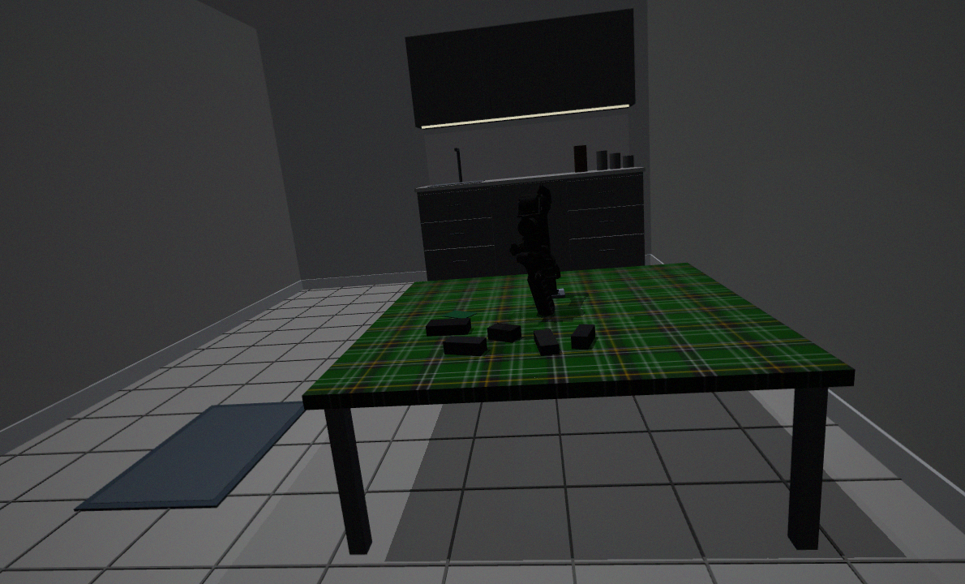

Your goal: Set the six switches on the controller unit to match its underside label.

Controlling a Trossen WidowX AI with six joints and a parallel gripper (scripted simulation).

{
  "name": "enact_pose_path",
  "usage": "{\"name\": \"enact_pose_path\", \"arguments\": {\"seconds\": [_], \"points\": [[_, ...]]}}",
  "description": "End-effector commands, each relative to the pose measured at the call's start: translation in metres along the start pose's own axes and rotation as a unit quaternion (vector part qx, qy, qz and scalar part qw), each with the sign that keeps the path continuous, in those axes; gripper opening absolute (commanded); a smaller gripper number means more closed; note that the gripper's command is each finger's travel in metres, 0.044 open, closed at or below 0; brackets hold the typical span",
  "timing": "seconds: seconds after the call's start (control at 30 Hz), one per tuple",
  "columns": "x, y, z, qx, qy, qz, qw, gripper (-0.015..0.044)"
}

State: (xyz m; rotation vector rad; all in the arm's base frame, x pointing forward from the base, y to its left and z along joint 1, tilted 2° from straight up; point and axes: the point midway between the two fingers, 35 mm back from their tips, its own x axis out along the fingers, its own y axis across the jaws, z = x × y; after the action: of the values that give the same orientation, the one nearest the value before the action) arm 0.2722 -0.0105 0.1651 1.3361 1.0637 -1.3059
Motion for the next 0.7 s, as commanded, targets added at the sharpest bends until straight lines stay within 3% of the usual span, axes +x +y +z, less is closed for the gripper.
{"name": "enact_pose_path", "arguments": {"seconds": [0.0, 0.67], "points": [[0.005, -0.002, 0.004, -0.004, -0.002, -0.006, 1.0, 0.0338], [0.01, -0.002, 0.019, -0.004, -0.003, -0.006, 1.0, 0.0338]]}}
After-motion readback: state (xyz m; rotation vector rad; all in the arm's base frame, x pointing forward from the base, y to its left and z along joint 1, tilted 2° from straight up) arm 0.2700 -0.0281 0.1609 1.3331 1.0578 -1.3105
